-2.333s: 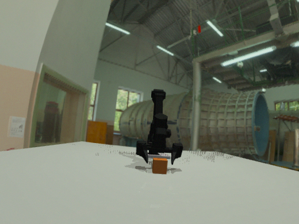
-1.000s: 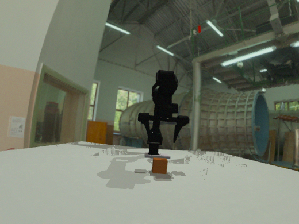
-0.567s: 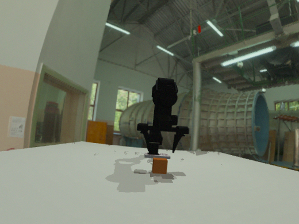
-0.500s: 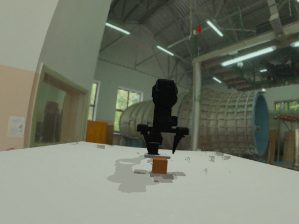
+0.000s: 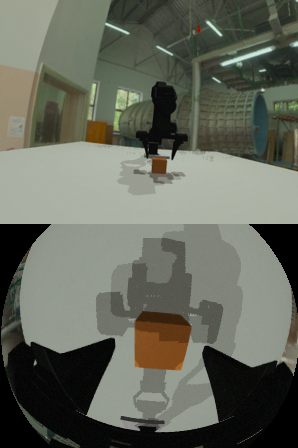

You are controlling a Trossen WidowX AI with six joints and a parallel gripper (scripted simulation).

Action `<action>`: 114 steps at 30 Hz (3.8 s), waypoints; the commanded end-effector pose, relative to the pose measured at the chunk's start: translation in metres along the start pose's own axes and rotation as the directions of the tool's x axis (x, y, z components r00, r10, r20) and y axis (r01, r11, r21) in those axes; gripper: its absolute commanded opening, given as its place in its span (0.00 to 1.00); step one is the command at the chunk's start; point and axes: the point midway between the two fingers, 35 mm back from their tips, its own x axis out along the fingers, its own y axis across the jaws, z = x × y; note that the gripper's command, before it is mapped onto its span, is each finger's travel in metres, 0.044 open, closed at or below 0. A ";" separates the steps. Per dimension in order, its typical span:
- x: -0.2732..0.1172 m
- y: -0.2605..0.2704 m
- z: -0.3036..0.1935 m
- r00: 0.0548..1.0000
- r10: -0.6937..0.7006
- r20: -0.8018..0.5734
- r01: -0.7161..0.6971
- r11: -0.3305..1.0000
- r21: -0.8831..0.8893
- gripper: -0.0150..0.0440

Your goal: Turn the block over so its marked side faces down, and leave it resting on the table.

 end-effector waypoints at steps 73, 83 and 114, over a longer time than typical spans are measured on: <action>-0.002 0.000 0.000 0.948 -0.002 0.318 0.003 1.000 -0.003 0.25; -0.002 -0.001 -0.004 0.894 -0.001 0.447 0.003 1.000 -0.003 0.25; 0.030 0.000 0.002 0.627 0.001 0.779 0.003 1.000 -0.003 0.25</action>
